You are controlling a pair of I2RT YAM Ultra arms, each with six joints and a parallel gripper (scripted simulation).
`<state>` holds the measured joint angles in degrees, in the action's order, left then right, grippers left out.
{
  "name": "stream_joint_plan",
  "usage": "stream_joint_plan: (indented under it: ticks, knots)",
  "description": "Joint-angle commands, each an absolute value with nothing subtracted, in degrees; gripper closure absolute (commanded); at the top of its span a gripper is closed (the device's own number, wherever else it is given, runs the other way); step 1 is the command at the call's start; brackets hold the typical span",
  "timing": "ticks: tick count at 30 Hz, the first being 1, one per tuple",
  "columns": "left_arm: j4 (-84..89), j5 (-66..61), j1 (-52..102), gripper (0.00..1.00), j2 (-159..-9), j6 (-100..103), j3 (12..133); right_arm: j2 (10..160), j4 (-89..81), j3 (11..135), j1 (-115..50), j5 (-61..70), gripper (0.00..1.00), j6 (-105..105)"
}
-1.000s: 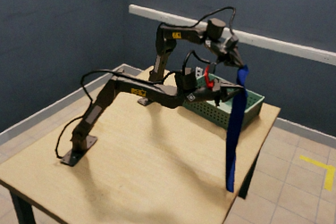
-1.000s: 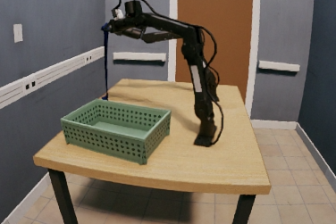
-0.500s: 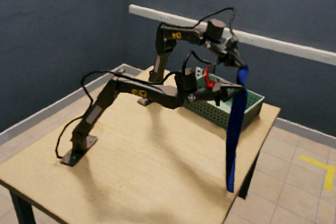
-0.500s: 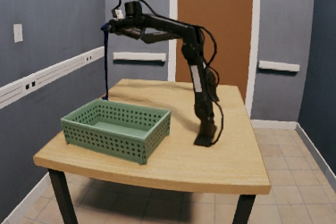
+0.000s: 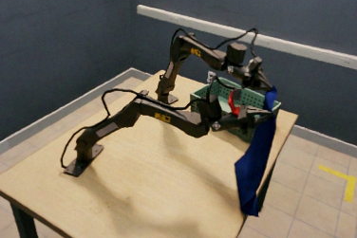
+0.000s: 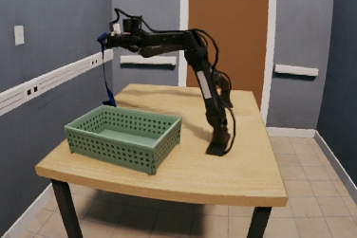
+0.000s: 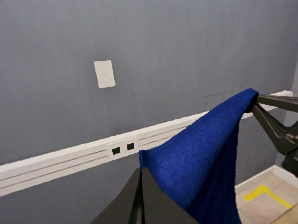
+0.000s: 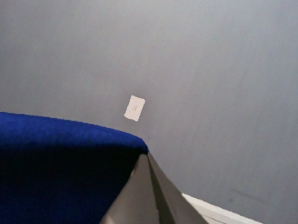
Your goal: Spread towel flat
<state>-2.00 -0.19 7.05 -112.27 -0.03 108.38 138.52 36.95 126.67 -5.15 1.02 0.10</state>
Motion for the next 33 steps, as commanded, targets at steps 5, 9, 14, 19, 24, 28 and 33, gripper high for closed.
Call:
stream_joint_plan:
  ticks: [5, 9, 14, 19, 24, 28, 33]
  knots:
    - [-11.0, 0.7, 6.2, 1.00, -110.2, 0.0, 110.2, 138.1, 36.8, 131.8, -5.2, -0.4, 1.00, -0.5]
    - [-6.4, 0.7, 6.4, 1.00, -109.6, 0.0, 111.7, 136.6, 38.1, 130.1, -5.2, -0.4, 1.00, -0.5]
    - [-2.7, 0.6, 7.2, 1.00, -109.3, 0.1, 112.8, 135.1, 38.7, 127.3, -5.2, -0.4, 1.00, -0.5]
    - [2.6, 0.5, 7.8, 1.00, -109.0, 0.1, 114.5, 131.5, 36.2, 122.0, -5.3, -0.3, 1.00, -0.4]
    - [8.1, 0.5, 8.5, 1.00, -107.1, 0.1, 113.5, 124.4, 30.4, 113.6, -5.4, -0.3, 1.00, -0.3]
    - [12.4, 0.5, 9.0, 1.00, -106.0, 0.1, 113.5, 120.3, 25.7, 109.5, -5.4, -0.3, 1.00, -0.3]
    - [17.8, 0.7, 8.5, 1.00, -105.2, 0.2, 114.1, 116.7, 20.9, 107.0, -5.3, -0.3, 1.00, -0.3]
